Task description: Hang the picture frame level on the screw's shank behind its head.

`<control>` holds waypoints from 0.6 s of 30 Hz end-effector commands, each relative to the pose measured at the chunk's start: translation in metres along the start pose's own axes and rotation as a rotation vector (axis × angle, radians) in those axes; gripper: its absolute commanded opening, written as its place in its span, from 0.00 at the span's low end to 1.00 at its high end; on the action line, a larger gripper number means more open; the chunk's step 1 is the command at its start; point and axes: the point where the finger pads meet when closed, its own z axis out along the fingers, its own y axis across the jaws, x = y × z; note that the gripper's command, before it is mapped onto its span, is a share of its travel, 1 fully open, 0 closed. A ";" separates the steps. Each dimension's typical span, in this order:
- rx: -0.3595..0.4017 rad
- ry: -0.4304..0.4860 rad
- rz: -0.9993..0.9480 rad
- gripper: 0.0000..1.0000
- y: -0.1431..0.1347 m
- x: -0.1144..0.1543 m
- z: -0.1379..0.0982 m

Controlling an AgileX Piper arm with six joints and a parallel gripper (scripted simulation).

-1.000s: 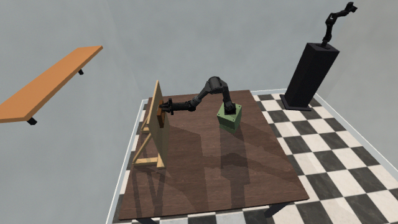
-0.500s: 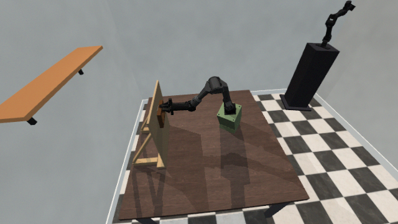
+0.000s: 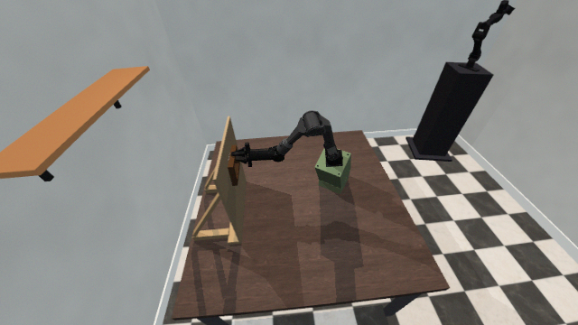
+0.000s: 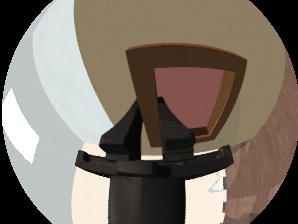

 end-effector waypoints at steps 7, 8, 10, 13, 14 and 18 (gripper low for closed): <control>-0.011 0.001 0.001 0.00 0.004 0.001 0.000; -0.011 0.001 0.001 0.00 0.004 0.001 0.000; -0.011 0.001 0.001 0.00 0.004 0.001 0.000; -0.010 0.001 0.000 0.00 0.003 0.001 0.000; -0.010 0.001 0.000 0.00 0.003 0.001 0.000; -0.009 0.001 0.000 0.00 0.002 0.001 0.000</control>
